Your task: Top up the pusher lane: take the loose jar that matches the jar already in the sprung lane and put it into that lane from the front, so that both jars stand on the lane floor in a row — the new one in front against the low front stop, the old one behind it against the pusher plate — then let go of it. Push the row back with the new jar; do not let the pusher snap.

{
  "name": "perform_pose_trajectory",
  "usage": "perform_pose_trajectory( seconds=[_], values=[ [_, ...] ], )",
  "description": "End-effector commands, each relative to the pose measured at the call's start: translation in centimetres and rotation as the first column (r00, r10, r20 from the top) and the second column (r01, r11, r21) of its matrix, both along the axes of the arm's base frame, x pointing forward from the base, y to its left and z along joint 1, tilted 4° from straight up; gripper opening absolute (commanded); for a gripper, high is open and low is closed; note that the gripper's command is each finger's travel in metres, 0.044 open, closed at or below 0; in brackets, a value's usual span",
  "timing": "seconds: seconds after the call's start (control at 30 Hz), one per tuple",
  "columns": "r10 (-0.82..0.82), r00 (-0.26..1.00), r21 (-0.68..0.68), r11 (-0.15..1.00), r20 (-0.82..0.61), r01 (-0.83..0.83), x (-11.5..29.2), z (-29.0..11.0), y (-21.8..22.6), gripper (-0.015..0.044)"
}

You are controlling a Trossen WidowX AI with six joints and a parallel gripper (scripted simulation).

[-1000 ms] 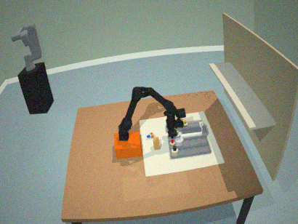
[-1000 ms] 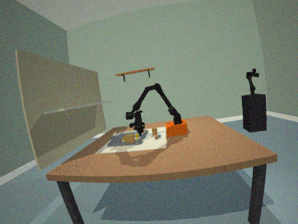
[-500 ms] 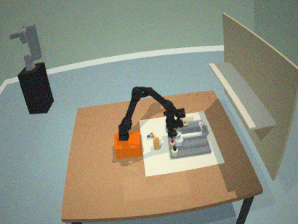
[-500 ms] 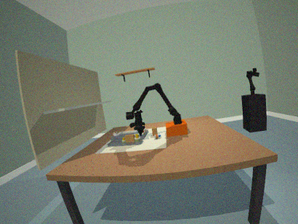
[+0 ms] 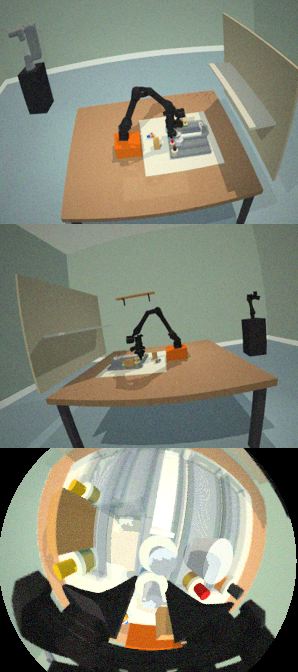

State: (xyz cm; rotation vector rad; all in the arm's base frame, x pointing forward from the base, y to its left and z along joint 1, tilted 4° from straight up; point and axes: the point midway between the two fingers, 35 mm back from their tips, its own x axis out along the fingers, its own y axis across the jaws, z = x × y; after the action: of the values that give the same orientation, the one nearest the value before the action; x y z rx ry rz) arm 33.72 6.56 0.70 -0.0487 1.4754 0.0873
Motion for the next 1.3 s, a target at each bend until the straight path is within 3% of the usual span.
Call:
perform_pose_trajectory(
  seconds=[0.0, 0.4, 0.8, 1.27],
  values=[
    [0.000, 1.000, -0.002, 1.000, 0.009, 0.000, -0.1, 0.0, 0.0, 0.0000],
    [0.000, 1.000, -0.002, 1.000, 0.009, 0.000, -0.2, 0.0, 0.0, 0.0000],
    [0.000, 1.000, -0.002, 1.000, 0.009, 0.000, -0.1, 0.0, 0.0, 0.0297],
    [0.000, 1.000, -0.002, 1.000, 0.009, 0.000, -0.4, 2.0, 0.0, 0.0297]
  ],
)
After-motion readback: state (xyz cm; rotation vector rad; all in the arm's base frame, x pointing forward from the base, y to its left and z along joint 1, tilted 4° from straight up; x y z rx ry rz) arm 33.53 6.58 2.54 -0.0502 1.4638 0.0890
